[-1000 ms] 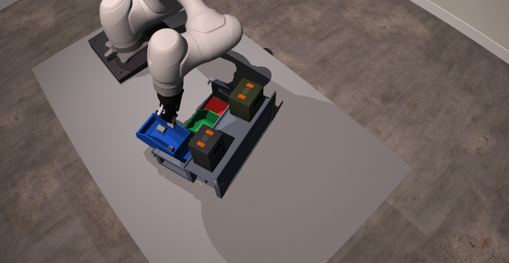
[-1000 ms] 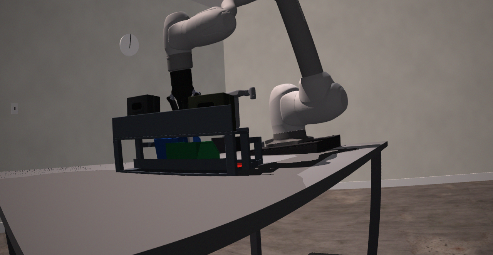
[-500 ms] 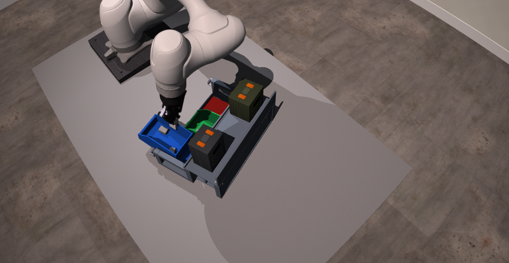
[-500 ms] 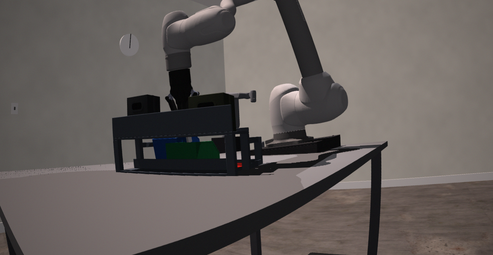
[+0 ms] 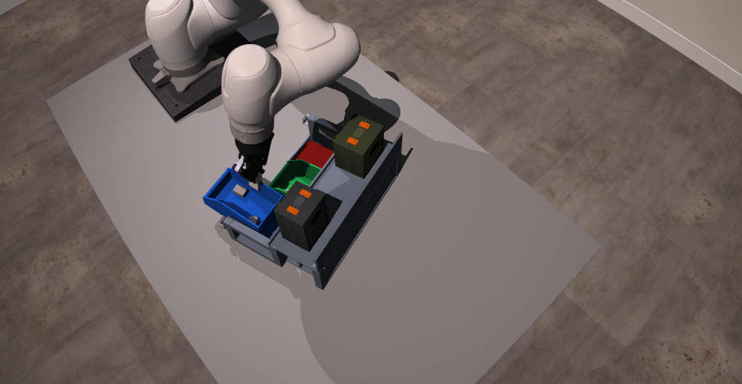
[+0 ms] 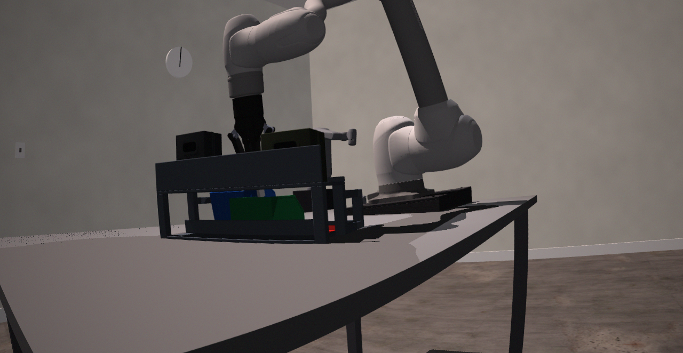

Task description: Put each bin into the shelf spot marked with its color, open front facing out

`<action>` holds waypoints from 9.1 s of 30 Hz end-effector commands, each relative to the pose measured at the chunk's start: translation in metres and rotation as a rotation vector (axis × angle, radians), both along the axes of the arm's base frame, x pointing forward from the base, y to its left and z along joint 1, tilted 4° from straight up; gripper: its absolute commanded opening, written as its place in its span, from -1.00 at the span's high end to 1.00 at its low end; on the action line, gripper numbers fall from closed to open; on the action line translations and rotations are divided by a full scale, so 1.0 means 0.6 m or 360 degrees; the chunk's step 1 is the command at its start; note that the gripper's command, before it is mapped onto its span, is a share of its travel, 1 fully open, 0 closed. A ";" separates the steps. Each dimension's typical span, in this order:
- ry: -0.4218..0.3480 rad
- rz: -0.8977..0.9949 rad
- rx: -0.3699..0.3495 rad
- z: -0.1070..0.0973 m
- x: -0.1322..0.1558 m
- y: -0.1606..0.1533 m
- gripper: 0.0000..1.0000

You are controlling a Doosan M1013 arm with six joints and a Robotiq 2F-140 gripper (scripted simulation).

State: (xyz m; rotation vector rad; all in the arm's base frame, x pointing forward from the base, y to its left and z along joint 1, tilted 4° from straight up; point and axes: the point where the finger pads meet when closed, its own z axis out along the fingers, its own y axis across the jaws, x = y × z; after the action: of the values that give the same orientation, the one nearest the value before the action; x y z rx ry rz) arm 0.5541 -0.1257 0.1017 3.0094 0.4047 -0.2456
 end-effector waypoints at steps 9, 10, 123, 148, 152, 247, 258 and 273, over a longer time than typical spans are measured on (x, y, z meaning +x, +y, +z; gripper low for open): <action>0.0000 0.0000 0.0000 0.000 0.003 0.001 0.80; 0.0000 0.0000 0.0000 0.000 0.003 0.001 0.80; 0.0000 0.0000 0.0000 -0.023 0.004 0.000 0.80; -0.0020 0.0001 0.0006 -0.025 0.013 0.002 0.80; -0.0024 0.0002 0.0007 -0.025 0.014 0.002 0.80; -0.0104 0.0008 0.0029 -0.030 0.060 0.015 0.80; -0.0108 0.0008 0.0030 -0.030 0.063 0.015 0.80; -0.0108 0.0008 0.0030 -0.030 0.063 0.016 0.80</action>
State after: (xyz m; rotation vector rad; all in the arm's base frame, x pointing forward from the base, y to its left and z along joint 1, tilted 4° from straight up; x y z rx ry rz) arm 0.5920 -0.1164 0.0835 3.0249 0.4105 -0.1398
